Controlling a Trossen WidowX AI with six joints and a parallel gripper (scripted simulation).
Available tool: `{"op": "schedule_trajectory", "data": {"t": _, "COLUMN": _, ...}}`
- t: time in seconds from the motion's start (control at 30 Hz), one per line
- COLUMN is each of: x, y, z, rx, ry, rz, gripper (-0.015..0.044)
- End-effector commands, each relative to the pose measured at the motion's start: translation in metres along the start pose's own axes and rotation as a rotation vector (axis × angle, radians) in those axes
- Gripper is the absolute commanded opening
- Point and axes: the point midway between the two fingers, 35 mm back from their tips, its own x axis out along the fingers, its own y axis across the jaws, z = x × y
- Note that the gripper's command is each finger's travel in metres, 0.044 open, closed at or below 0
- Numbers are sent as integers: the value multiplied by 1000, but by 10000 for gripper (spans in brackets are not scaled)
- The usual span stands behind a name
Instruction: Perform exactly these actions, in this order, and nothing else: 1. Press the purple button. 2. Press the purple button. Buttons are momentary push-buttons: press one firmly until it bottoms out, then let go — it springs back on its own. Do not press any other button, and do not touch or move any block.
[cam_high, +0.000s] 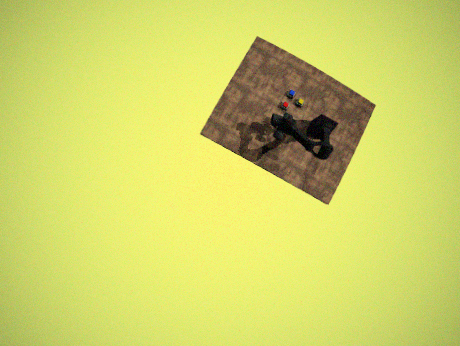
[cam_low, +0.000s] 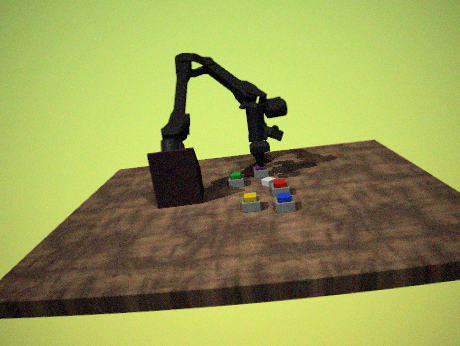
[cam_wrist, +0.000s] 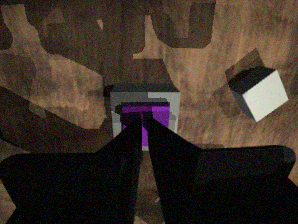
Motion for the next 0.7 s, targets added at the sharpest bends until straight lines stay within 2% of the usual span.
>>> {"op": "schedule_trajectory", "data": {"t": 0.0, "x": 2, "y": -1, "z": -2, "rx": 7, "ry": 7, "rz": -4, "gripper": 20}}
{"op": "schedule_trajectory", "data": {"t": 0.13, "x": 2, "y": -1, "z": -2, "rx": 7, "ry": 7, "rz": -4, "gripper": 20}}
{"op": "schedule_trajectory", "data": {"t": 0.3, "x": -33, "y": -1, "z": -2, "rx": 6, "ry": 7, "rz": -5, "gripper": 20}}
{"op": "schedule_trajectory", "data": {"t": 0.67, "x": -23, "y": -1, "z": -1, "rx": 6, "ry": 7, "rz": -6, "gripper": 20}}
